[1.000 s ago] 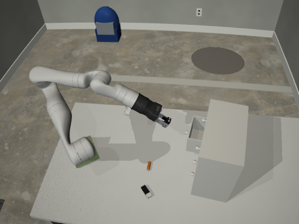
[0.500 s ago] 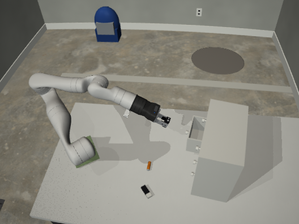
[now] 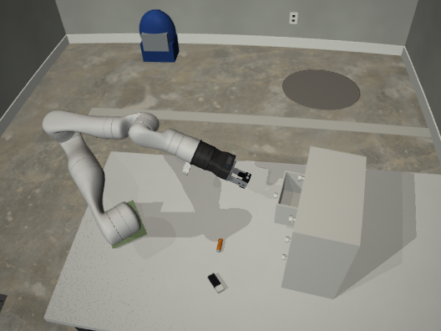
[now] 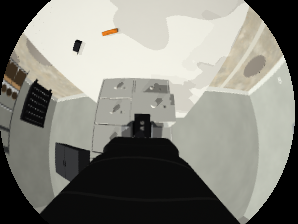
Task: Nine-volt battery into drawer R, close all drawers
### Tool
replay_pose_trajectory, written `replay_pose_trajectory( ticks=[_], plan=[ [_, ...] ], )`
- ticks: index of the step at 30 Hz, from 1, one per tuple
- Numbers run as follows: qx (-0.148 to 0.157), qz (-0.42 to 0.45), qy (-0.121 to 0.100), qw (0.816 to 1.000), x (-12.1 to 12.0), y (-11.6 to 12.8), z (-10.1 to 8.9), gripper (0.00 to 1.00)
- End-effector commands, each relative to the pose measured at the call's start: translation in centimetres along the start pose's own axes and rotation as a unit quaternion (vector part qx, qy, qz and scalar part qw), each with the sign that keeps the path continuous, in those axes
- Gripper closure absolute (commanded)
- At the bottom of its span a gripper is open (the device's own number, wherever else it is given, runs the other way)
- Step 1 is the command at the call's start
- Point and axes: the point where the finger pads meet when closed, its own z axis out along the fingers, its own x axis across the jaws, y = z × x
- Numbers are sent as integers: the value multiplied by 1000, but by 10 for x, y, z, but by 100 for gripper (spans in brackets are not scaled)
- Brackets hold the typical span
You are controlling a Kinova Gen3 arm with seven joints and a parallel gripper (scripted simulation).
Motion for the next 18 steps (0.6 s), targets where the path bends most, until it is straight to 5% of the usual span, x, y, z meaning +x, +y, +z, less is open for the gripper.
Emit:
replay_pose_trajectory(
  ticks=[1, 18],
  plan=[
    [-1, 0, 1, 1000, 0, 1, 0, 49],
    [-1, 0, 1, 1000, 0, 5, 10, 49]
  ],
)
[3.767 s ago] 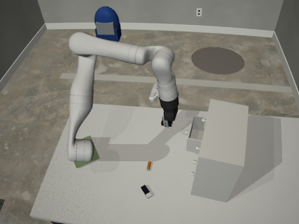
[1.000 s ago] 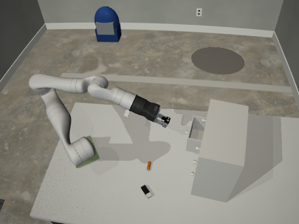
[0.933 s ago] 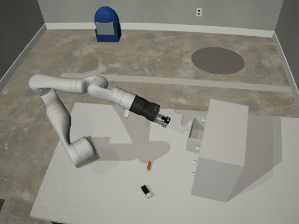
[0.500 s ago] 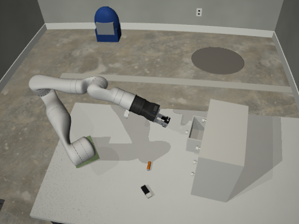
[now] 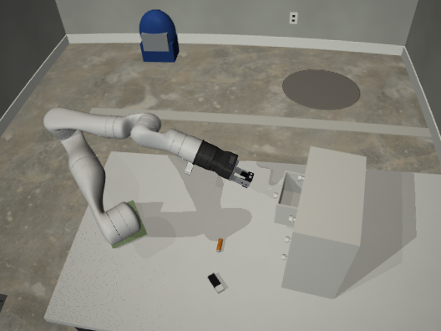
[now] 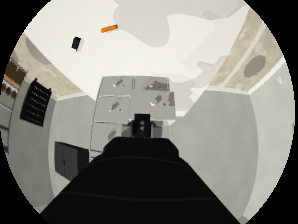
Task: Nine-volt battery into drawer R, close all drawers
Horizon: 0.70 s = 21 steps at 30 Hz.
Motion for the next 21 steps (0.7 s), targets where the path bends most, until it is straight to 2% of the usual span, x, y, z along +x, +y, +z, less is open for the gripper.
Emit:
replay_pose_trajectory(
  ticks=[1, 9, 21],
  plan=[
    [5, 2, -2, 1000, -2, 0, 6, 49],
    [5, 2, -2, 1000, -2, 5, 19, 49],
    [5, 2, -2, 1000, -2, 19, 60, 49]
  ],
)
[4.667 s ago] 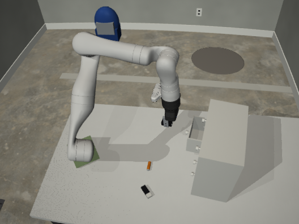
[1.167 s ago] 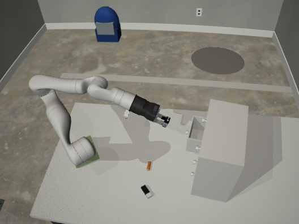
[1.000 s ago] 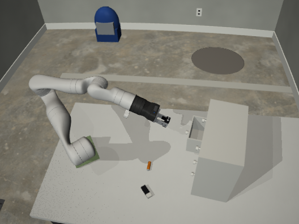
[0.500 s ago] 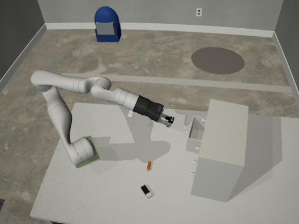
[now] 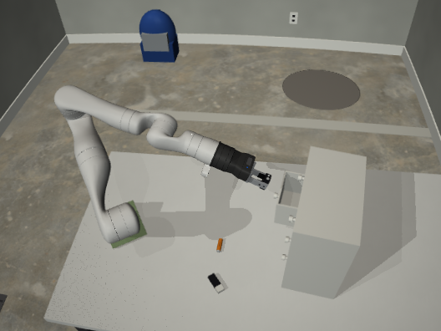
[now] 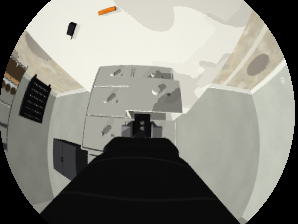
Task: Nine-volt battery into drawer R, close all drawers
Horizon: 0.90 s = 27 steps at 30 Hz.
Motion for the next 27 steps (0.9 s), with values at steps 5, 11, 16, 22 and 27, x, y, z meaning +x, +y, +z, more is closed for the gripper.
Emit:
replay_pose_trajectory(
  ticks=[5, 11, 16, 22, 27],
  plan=[
    [16, 9, 2, 1000, -4, 0, 23, 49],
    [16, 9, 2, 1000, -4, 8, 47, 49],
    [16, 9, 2, 1000, -4, 13, 63, 49],
    [16, 9, 2, 1000, -4, 16, 71, 49],
    [16, 9, 2, 1000, -4, 18, 77, 49]
  ],
)
